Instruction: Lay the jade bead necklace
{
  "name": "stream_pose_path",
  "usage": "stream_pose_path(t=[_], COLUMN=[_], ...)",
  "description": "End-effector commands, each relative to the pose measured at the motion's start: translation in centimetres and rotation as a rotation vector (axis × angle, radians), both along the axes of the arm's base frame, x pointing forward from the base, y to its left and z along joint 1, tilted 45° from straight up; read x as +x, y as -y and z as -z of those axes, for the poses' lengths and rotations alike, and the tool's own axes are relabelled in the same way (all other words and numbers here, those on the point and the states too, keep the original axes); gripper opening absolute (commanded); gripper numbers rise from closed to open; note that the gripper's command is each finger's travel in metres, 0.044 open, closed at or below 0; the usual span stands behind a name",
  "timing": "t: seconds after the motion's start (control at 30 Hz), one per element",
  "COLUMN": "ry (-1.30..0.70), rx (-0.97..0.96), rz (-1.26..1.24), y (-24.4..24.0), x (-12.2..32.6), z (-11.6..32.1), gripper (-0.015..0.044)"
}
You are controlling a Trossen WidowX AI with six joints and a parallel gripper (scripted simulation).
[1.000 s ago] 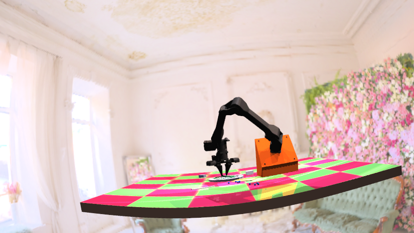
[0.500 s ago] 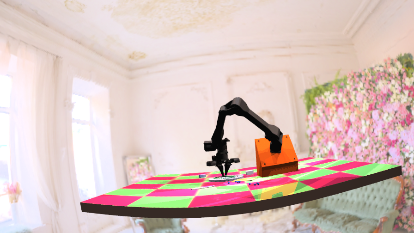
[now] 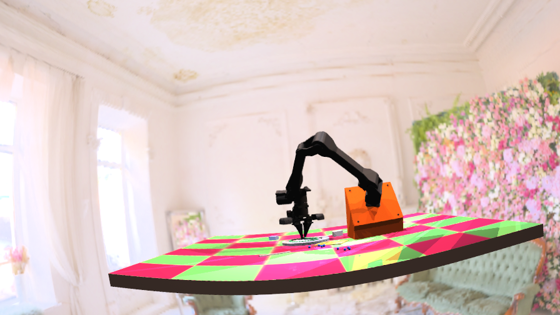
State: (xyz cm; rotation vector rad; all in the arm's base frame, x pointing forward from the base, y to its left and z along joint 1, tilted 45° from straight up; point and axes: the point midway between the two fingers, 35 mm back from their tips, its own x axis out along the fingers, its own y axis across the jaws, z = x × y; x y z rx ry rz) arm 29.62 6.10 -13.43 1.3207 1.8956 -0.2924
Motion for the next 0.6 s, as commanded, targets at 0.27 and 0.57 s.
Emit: stream_pose_path(t=[0.27, 0.57], ry=[0.001, -0.006], rx=[0.0, 0.004], rz=[0.0, 0.004], y=[0.0, 0.41], x=[0.02, -0.05], z=[-0.02, -0.47], gripper=[0.0, 0.0])
